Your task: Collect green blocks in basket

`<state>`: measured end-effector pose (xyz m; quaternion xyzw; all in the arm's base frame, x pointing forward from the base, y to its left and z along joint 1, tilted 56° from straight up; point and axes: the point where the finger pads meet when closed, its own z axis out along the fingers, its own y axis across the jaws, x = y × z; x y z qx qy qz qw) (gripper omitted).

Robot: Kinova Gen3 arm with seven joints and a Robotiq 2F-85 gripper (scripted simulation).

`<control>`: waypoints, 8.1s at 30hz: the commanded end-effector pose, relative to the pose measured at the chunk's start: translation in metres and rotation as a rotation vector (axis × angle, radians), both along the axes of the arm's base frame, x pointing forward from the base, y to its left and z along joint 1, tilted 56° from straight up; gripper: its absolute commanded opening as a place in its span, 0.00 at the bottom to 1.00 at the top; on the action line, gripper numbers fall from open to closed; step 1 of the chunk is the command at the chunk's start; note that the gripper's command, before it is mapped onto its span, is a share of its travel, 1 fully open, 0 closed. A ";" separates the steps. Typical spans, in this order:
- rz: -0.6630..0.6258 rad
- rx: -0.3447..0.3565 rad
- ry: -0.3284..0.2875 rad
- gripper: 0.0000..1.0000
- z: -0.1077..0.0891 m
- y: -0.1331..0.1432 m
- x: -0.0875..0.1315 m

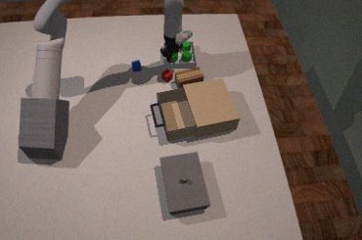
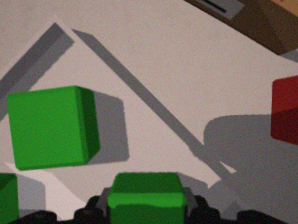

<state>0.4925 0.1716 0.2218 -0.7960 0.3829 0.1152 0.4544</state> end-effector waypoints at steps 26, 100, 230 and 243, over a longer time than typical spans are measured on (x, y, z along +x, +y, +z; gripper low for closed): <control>-0.002 0.000 -0.001 0.10 0.000 -0.001 0.000; -0.002 0.000 -0.001 0.58 0.027 -0.040 -0.008; -0.343 0.101 0.494 0.30 -0.194 -0.294 -0.120; -0.343 0.101 0.494 0.30 -0.212 -0.268 -0.114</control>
